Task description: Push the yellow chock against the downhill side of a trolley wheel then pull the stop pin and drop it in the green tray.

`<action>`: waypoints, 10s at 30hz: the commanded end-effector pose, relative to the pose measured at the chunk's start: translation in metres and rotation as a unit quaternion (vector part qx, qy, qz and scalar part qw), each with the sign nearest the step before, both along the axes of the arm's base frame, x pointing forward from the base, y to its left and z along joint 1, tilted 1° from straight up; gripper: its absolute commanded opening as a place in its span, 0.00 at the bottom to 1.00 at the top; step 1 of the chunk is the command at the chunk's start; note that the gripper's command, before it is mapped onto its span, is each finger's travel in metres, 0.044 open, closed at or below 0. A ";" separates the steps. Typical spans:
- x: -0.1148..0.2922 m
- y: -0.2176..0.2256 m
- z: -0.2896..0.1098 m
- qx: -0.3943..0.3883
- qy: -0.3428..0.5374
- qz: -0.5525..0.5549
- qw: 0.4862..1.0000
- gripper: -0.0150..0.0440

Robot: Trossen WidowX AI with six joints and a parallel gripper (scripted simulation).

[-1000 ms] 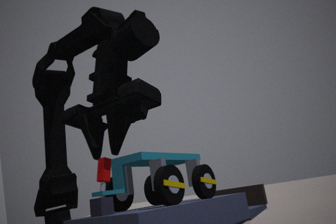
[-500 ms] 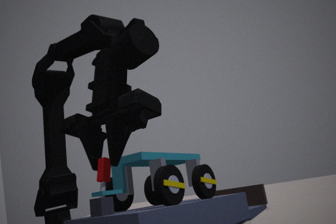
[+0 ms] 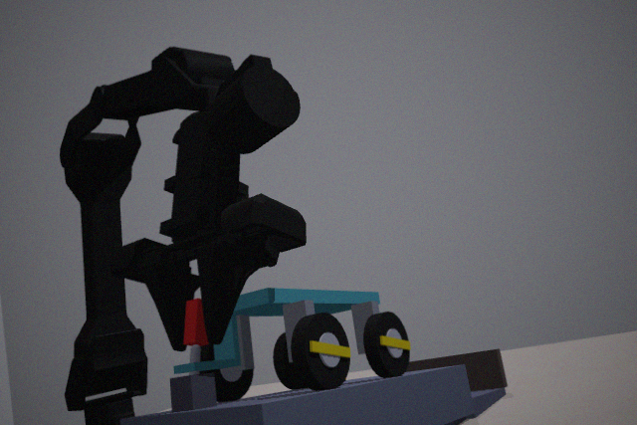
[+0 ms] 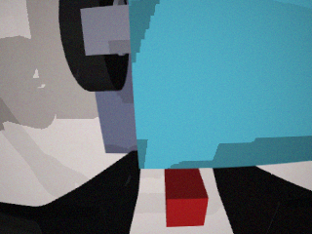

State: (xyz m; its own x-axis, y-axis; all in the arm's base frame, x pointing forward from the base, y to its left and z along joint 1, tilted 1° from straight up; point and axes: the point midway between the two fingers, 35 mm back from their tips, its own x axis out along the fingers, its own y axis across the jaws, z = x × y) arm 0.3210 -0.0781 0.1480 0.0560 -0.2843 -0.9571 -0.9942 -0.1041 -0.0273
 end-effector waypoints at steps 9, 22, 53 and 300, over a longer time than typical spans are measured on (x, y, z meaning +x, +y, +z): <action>0.000 0.000 0.000 0.000 0.000 0.000 1.000 0.31; 0.000 0.000 0.006 0.000 -0.001 0.002 1.000 0.25; -0.003 0.005 0.026 0.000 0.000 0.002 1.000 0.25; -0.128 0.223 -0.062 0.145 0.060 0.749 0.644 0.25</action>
